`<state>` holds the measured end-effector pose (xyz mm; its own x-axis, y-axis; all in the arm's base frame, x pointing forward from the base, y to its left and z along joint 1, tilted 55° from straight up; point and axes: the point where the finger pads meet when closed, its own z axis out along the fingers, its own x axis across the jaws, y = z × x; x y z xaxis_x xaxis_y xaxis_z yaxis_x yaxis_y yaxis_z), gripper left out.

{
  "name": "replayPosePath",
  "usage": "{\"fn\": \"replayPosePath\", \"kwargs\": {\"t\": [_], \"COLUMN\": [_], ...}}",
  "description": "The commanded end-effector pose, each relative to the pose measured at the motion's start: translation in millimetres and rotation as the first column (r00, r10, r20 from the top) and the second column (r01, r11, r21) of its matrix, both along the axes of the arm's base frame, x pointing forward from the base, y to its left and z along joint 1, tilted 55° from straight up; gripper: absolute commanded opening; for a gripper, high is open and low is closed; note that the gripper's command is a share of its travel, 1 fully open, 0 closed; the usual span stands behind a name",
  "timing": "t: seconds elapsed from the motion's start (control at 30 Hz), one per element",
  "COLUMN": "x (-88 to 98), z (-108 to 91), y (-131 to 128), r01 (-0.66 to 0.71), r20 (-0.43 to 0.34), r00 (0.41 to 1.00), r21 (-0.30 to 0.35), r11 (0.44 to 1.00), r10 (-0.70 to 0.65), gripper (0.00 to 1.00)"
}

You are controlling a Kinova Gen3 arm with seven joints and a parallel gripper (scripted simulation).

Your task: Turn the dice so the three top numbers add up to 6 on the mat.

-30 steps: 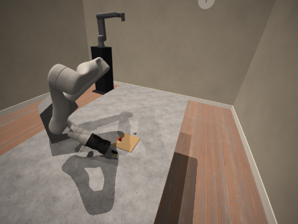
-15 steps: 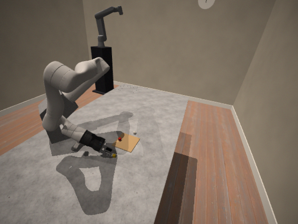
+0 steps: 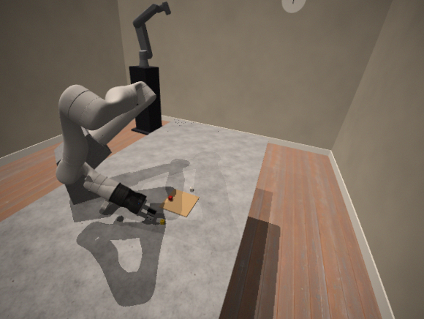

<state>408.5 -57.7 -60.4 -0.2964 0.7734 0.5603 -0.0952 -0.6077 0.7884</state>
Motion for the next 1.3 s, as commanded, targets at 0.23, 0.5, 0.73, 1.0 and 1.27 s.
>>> {"fn": "replayPosePath", "kwargs": {"t": [0.23,0.5,0.73,1.0,1.27], "x": [-14.3,-28.9,-30.0,-29.7,-29.5], "z": [16.3,32.2,33.4,33.7,34.2], "y": [-19.0,-36.0,-37.3,-34.7,-26.6], "r01": [0.003,0.003,0.003,-0.033,-0.155], "r20": [0.001,0.001,0.001,-0.012,-0.066], "r00": [1.000,1.000,1.000,0.999,0.986], "r21": [-0.003,-0.003,-0.003,-0.005,-0.012], "r11": [1.000,1.000,1.000,0.999,0.988], "r10": [-0.003,-0.003,-0.003,0.032,0.154], "gripper": [0.64,0.64,0.64,0.64,0.64]}}
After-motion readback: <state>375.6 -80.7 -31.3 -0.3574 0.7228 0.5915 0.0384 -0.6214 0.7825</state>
